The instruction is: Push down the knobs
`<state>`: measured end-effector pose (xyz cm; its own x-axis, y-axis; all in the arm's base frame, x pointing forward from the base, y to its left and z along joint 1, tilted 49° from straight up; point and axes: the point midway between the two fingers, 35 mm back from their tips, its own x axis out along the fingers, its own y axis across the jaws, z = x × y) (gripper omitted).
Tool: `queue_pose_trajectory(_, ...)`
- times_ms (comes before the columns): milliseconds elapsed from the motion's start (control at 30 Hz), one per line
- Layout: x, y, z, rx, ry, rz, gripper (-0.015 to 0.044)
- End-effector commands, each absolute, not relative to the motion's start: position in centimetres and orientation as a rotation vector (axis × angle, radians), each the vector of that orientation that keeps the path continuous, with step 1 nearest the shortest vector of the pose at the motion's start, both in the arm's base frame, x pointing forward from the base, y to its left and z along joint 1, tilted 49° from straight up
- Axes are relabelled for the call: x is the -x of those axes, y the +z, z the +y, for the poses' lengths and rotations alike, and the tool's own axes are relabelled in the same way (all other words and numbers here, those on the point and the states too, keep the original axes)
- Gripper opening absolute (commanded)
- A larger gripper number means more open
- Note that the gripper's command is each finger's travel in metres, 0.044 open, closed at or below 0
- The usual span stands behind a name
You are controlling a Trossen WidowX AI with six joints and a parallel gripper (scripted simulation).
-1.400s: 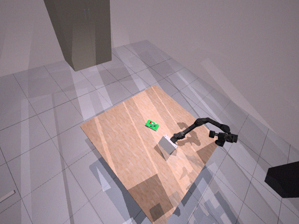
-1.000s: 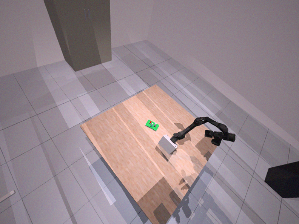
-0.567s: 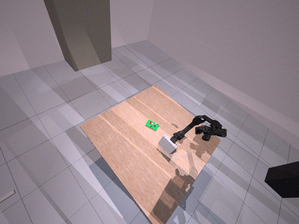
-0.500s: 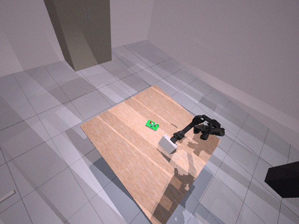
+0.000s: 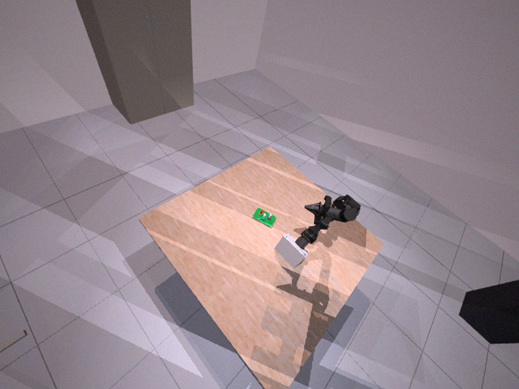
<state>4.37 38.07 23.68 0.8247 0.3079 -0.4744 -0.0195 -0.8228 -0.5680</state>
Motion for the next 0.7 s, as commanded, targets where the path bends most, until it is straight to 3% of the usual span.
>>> queue_pose_trajectory(0,-7.6,22.1,37.3,2.421,0.748,-0.072,0.0000)
queue_pose_trajectory(667,-22.5,15.7,28.1,2.159,0.594,0.653,0.0000)
